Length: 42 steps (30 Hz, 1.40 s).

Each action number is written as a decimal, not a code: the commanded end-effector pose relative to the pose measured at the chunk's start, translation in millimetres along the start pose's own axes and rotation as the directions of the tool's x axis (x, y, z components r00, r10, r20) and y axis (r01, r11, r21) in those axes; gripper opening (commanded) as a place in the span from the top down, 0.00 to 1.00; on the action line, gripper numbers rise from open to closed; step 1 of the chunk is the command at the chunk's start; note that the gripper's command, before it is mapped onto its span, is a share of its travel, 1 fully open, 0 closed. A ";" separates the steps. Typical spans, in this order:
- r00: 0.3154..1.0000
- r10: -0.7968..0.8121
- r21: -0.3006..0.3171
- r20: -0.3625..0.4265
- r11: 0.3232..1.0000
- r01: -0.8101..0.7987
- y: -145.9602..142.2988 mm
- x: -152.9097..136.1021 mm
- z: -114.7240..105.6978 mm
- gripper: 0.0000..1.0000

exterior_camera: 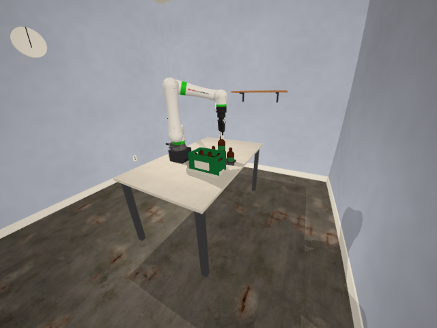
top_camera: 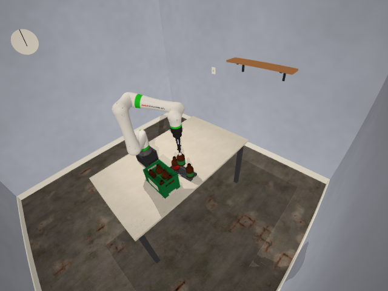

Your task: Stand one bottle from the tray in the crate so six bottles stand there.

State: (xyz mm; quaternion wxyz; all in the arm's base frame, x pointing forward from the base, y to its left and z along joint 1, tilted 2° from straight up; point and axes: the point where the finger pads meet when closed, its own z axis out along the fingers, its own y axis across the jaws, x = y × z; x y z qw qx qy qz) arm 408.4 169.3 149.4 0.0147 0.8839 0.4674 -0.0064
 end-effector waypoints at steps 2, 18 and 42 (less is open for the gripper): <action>1.000 0.000 0.000 0.000 1.000 0.000 0.1 0.1 -3.9 1.00; 1.000 0.000 0.000 0.000 1.000 0.000 0.1 0.1 -11.7 1.00; 1.000 0.000 0.000 0.000 1.000 0.000 0.1 0.1 -12.0 1.00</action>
